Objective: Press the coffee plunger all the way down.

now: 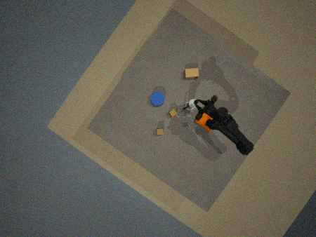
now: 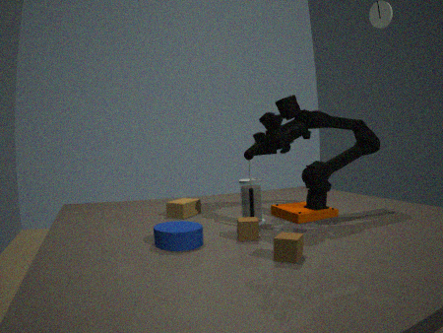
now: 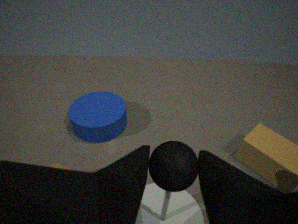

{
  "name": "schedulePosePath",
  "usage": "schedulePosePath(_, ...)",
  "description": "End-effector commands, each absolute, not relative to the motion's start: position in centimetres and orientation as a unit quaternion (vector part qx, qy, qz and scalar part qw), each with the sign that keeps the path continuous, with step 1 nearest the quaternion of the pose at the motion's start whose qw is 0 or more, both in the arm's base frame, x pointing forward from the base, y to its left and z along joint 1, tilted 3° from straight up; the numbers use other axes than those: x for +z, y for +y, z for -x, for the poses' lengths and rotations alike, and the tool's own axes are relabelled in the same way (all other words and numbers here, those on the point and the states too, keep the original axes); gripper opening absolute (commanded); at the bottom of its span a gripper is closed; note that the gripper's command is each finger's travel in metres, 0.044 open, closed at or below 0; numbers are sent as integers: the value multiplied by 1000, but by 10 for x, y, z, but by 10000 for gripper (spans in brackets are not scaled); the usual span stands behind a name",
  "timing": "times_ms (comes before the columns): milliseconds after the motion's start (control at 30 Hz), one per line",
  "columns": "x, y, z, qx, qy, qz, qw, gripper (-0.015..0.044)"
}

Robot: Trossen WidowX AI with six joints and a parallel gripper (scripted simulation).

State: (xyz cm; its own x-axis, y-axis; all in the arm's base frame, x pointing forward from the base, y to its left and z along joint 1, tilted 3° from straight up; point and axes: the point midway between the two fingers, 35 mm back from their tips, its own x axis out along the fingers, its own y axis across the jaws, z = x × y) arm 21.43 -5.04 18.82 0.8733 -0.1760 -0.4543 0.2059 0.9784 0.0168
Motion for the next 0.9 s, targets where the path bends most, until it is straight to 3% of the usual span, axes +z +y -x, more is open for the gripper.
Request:
schedulePosePath(0, 155, -49, -211, -99, 268, -41, 957, 113)
schedulePosePath(867, 145, -50, -221, -99, 268, -41, 957, 113)
